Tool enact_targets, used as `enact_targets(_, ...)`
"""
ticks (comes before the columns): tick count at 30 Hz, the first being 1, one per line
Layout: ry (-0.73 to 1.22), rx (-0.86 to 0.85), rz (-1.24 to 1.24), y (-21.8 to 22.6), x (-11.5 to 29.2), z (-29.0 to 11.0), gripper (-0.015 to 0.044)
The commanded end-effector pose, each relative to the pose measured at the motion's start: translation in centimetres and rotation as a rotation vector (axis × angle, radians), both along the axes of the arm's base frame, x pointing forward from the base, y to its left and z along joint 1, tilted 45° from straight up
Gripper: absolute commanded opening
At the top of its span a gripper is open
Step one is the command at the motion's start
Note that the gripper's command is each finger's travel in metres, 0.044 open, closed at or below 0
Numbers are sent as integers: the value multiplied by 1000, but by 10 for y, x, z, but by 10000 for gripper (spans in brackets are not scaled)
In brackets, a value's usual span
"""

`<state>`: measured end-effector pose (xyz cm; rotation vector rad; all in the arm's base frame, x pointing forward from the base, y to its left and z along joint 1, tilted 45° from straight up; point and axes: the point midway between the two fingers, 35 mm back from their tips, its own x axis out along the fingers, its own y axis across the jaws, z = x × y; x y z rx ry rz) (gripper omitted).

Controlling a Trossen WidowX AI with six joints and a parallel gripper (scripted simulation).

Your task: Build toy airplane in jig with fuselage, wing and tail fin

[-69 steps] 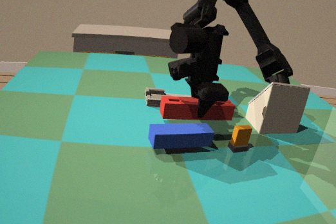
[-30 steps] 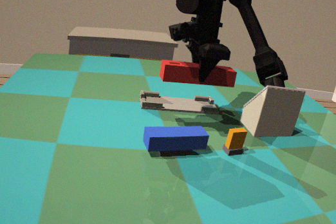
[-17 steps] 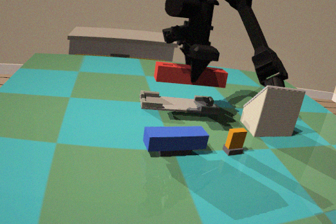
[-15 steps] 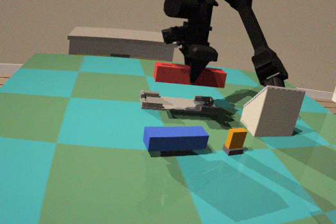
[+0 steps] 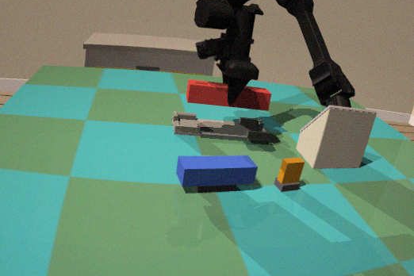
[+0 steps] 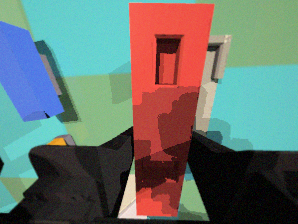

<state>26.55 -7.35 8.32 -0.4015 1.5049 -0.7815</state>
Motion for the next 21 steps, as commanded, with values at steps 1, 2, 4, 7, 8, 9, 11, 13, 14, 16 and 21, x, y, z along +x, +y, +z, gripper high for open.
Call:
enact_targets(1,-2,-9,-3,-13,-5,5,0)
enact_targets(2,-3,-10,-4,-16,-7,6,0)
enact_targets(4,-5,-13,-8,-21,-9,8,0)
enact_targets(7,-8,-19,-13,-29,-13,11,0)
enact_targets(8,-9,-21,-15,-32,-14,12,0)
enact_targets(9,-10,-22,-17,-34,-16,13,0)
enact_targets(11,-12,-27,-20,-40,-19,15,0)
enact_targets(13,-13,-31,-24,-45,-22,17,0)
enact_targets(14,-14,-33,-26,-47,-23,18,0)
enact_targets(16,-14,-36,-29,-51,-25,19,0)
enact_targets(21,-14,-37,-29,-51,-26,19,105)
